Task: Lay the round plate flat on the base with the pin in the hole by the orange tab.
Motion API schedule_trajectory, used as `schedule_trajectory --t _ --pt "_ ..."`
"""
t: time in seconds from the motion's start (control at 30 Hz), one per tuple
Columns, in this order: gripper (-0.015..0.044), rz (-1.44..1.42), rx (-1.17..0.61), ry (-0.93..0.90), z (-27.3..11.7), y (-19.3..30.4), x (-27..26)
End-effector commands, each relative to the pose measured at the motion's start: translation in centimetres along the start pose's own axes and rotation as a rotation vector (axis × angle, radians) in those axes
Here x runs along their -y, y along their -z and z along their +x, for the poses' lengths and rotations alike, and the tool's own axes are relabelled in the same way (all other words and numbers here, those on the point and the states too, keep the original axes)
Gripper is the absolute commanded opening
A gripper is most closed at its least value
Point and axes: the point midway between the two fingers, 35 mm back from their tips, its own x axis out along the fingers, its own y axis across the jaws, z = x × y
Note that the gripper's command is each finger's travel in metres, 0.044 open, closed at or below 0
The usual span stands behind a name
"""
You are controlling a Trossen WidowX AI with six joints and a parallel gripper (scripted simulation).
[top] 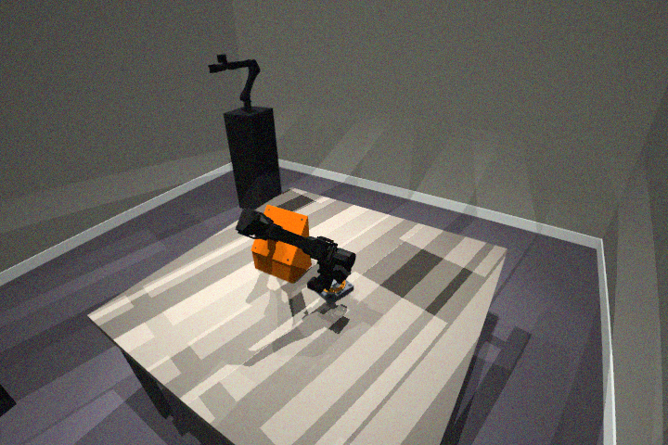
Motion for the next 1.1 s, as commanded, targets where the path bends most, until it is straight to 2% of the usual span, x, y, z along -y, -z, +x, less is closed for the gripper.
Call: schedule_trajectory --t 0.0,1.07 --pt "0.0000 0.010 0.007 -0.001 0.0 -0.9 -0.2" --pt "0.0000 0.011 0.008 -0.002 -0.1 -3.2 -2.8"
